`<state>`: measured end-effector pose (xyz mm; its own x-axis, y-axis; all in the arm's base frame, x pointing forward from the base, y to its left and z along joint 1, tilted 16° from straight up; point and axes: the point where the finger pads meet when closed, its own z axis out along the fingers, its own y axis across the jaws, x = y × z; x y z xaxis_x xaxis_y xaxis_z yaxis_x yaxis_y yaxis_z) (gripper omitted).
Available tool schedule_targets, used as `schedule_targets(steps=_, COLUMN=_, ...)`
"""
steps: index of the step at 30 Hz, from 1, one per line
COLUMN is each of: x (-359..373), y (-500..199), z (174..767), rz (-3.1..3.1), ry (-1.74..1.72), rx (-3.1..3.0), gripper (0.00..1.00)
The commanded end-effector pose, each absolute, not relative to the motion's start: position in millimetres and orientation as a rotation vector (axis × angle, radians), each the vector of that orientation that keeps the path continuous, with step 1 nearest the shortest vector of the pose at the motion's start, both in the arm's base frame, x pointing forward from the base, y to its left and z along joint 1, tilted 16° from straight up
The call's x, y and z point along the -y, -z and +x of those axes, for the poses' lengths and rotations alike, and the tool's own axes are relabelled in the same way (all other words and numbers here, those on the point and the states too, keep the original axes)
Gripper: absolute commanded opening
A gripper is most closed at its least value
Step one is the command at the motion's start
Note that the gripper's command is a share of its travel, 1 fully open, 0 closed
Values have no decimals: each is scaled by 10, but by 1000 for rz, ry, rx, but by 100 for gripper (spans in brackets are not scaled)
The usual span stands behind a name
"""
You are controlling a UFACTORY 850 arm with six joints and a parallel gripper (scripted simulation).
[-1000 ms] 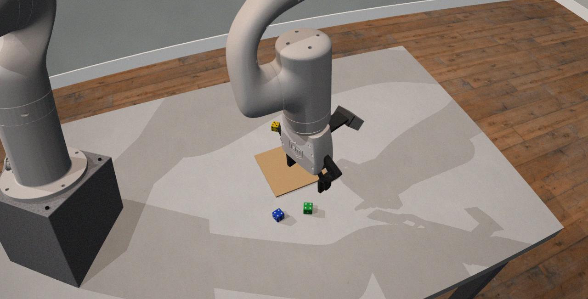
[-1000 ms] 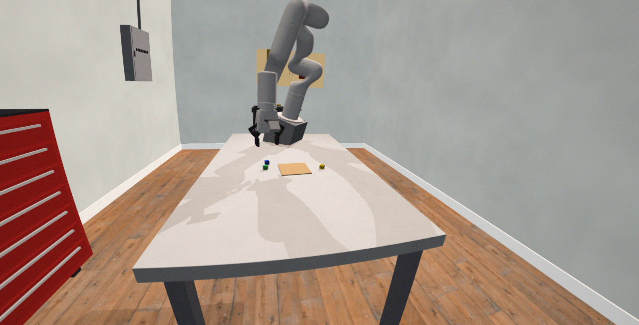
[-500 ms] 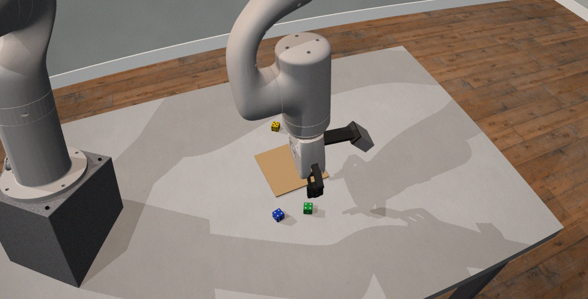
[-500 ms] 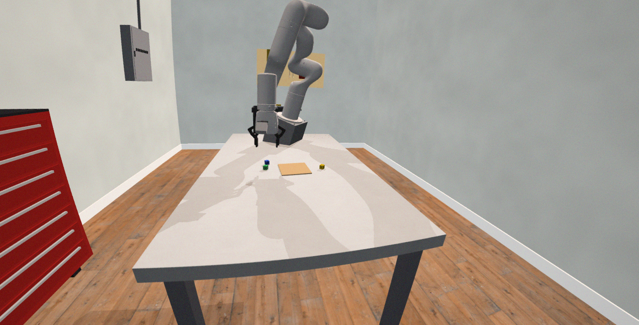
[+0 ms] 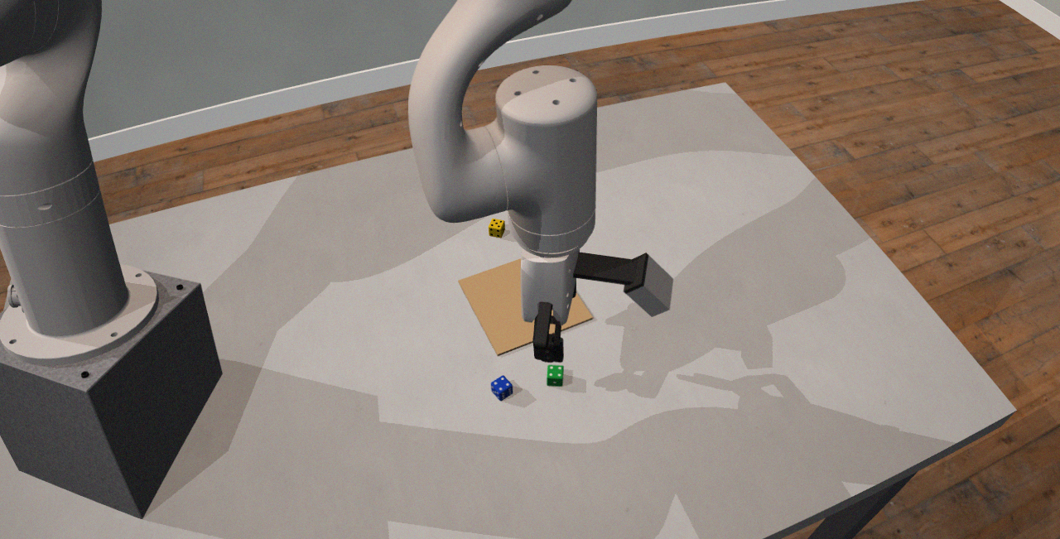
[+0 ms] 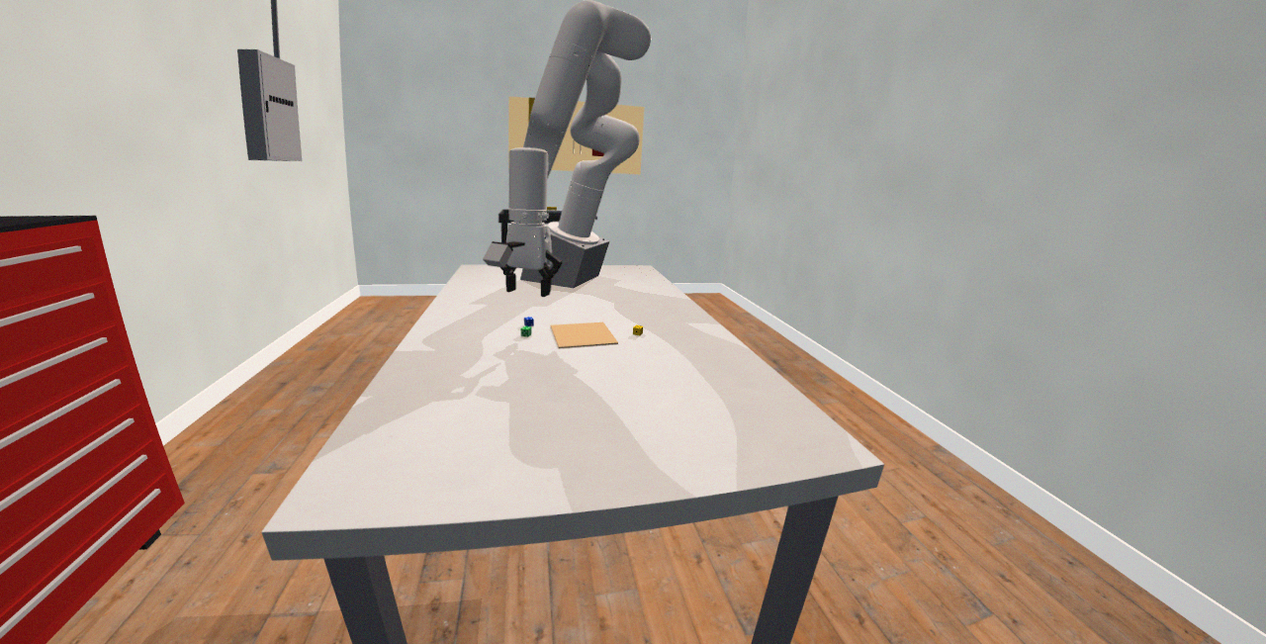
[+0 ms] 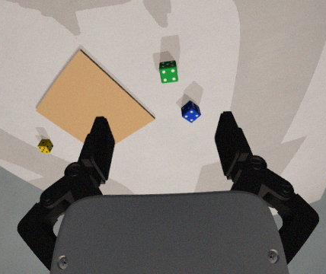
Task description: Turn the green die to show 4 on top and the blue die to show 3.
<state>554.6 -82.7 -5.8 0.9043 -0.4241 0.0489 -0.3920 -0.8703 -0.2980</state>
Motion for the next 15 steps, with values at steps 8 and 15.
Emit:
schedule_targets(steps=8, x=832, y=108, z=5554, rz=-2628, ry=32, rx=-1117, gripper=100)
schedule_targets(steps=15, x=833, y=142, z=5553, rz=-2490, ry=-15, rx=-1399, gripper=100)
